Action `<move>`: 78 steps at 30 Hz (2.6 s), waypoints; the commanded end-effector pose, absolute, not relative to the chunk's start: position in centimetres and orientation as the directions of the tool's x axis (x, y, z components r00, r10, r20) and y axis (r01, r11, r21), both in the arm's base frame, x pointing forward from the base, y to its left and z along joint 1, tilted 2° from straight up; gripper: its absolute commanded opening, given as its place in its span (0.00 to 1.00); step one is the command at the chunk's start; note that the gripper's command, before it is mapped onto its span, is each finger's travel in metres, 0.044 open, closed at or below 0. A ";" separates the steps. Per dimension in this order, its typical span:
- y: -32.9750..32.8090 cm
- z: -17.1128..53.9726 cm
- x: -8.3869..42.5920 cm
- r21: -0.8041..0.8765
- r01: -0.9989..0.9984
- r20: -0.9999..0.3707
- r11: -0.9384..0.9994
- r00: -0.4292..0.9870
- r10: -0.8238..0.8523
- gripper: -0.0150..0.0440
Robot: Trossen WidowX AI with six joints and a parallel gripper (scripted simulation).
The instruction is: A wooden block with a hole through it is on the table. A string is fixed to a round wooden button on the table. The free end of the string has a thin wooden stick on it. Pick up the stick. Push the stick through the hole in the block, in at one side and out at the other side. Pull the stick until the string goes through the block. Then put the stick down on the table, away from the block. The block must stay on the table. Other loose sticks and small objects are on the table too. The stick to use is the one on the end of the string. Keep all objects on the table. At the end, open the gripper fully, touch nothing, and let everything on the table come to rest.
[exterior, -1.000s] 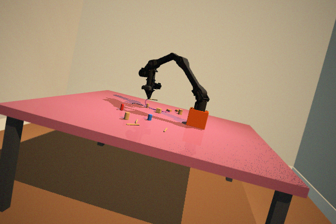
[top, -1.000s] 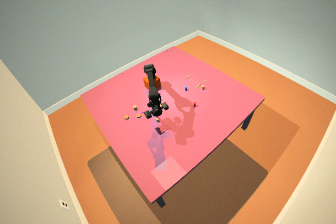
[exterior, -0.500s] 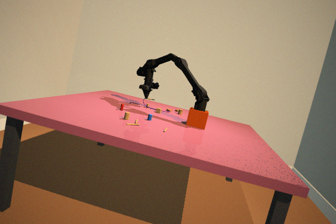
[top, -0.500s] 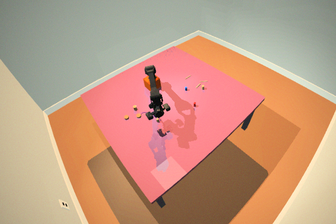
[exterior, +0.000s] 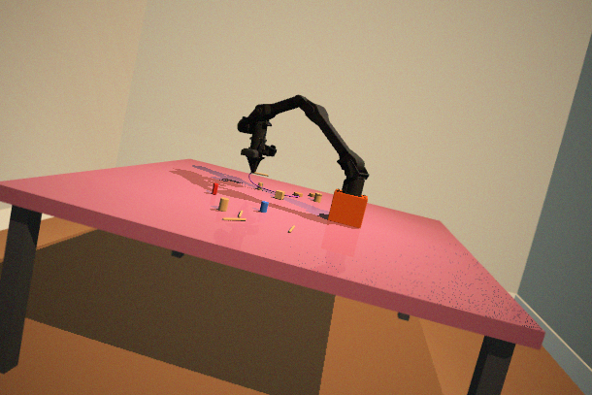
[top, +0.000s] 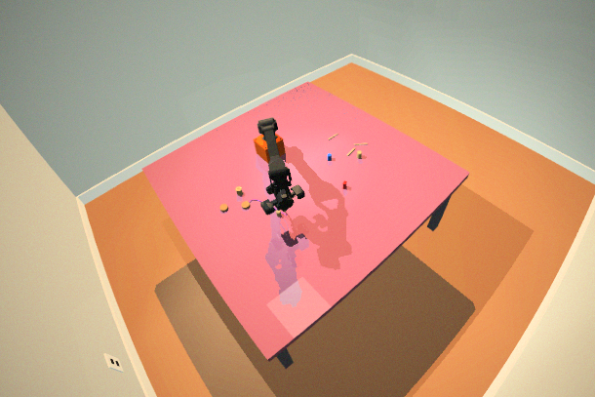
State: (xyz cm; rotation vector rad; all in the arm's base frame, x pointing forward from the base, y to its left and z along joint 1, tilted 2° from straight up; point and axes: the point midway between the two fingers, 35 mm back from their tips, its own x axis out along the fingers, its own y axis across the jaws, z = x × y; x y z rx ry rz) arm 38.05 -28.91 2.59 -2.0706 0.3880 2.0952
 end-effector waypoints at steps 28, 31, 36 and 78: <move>-28.3 2.4 41.9 0.048 -0.306 -0.997 -0.951 0.046 -0.065 0.25; -28.3 2.4 42.3 0.047 -0.307 -0.996 -0.951 0.053 -0.066 0.25; -28.3 2.4 42.3 0.047 -0.307 -0.996 -0.951 0.056 -0.067 0.25; -24.8 -1.2 42.0 0.043 -0.307 -0.997 -0.951 0.054 -0.063 0.25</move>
